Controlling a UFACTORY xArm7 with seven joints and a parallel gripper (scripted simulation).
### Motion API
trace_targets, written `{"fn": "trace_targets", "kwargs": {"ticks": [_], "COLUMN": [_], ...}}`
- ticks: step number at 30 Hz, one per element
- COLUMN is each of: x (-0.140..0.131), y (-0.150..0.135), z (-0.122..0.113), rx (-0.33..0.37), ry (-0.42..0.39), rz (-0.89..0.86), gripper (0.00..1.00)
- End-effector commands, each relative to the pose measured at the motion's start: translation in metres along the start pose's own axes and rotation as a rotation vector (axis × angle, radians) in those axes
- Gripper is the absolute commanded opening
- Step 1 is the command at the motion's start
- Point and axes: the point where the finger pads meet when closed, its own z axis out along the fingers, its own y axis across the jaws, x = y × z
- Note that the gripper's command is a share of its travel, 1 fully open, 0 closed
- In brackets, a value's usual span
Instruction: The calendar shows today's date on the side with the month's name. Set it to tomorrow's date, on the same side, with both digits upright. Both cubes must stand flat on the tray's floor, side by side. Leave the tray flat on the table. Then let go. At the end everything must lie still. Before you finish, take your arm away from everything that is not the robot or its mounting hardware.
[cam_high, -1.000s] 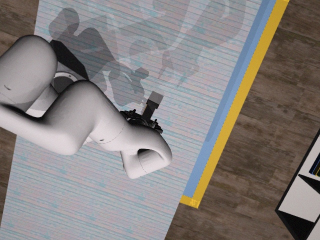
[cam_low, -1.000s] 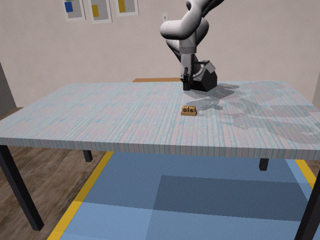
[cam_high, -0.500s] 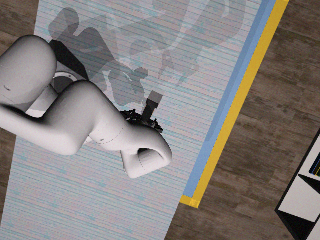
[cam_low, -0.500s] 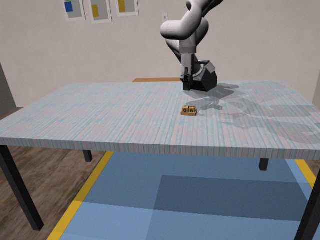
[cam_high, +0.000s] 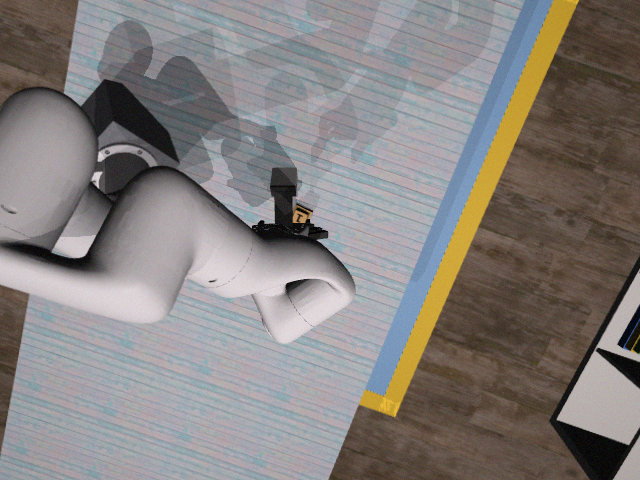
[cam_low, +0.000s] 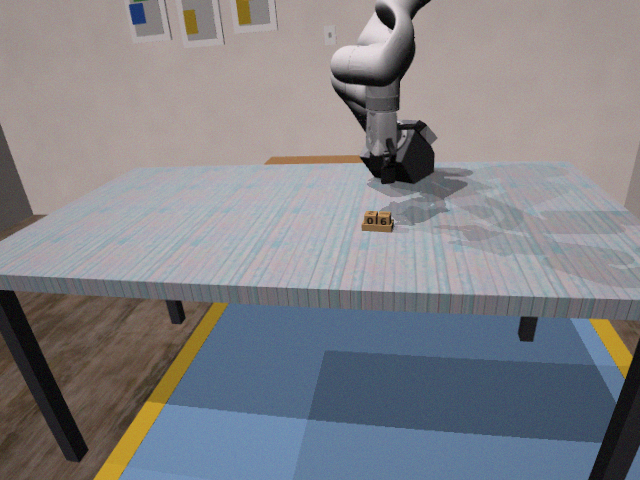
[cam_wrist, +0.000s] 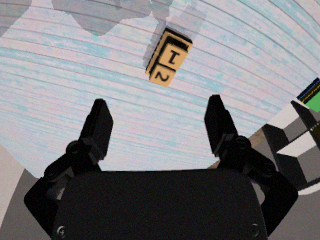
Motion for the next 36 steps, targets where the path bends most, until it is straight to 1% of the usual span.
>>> {"fn": "trace_targets", "kwargs": {"ticks": [1,2,4,5,7,11,13,15,18,19,24,25,28,30,31,36], "x": [0.004,0.007,0.008,0.01,0.011,0.017,0.017,0.021,0.024,0.026,0.033,0.034,0.039,0.039,0.043,0.049], "y": [-0.001,-0.001,-0.001,-0.002,-0.002,-0.003,-0.003,-0.003,-0.003,-0.003,-0.003,-0.003,-0.002,-0.002,-0.002,-0.001], "z": [0.002,0.003,0.003,0.004,0.005,0.007,0.007,0.008,0.009,0.01,0.011,0.012,0.012,0.012,0.013,0.014], "rx": [0.008,0.013,0.015,0.019,0.022,0.029,0.029,0.033,0.035,0.036,0.037,0.037,0.035,0.035,0.033,0.029], "ry": [0.006,0.006,0.006,0.007,0.007,0.008,0.008,0.009,0.009,0.009,0.009,0.009,0.008,0.008,0.007,0.004], "rz": [-0.141,-0.21,-0.247,-0.313,-0.359,-0.525,-0.525,-0.651,-0.726,-0.786,-0.97,-0.984,-1.113,-1.113,-1.221,-1.363], "gripper": [1.0,1.0,1.0,1.0,1.0,1.0,1.0,1.0,1.0,1.0,1.0,1.0,1.0,1.0,1.0,1.0]}}
